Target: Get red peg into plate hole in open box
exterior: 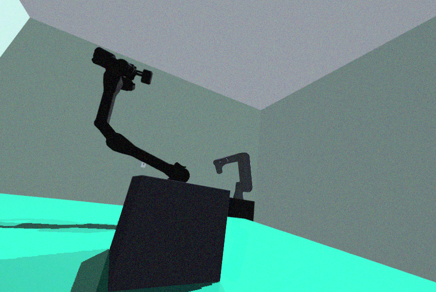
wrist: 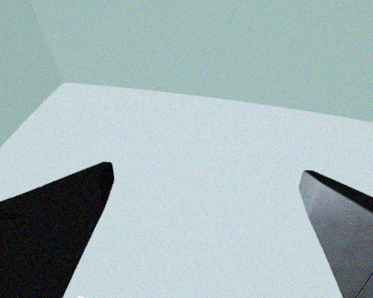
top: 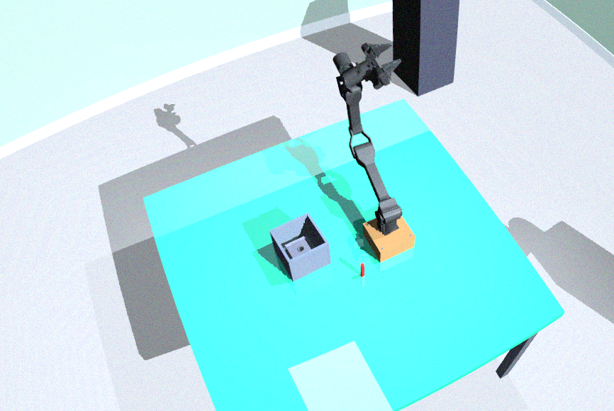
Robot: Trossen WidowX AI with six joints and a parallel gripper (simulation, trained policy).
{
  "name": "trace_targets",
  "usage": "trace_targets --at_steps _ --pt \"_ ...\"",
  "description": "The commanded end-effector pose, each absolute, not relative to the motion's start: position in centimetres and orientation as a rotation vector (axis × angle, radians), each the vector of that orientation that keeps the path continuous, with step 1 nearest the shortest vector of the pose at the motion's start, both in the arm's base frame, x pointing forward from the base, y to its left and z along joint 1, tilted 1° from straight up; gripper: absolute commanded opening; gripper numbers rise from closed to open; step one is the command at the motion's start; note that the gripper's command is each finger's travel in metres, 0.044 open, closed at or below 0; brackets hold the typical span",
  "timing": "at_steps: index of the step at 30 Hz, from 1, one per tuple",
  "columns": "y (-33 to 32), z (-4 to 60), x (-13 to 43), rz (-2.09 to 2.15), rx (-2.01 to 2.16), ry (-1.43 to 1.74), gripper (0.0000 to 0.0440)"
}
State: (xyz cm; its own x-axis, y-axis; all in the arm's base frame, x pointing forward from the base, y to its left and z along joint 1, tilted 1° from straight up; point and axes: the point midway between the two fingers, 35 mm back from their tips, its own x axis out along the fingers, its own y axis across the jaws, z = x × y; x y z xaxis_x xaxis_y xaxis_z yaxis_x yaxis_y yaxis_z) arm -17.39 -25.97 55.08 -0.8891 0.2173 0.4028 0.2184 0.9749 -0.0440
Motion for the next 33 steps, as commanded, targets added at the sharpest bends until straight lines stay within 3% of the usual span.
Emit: trace_targets --at_steps 1,33 --pt "-24.1 55.7 -17.6 0.134 -0.351 -2.654 0.0440" --pt "-5.0 57.1 -14.1 1.069 -0.578 -1.730 0.0440"
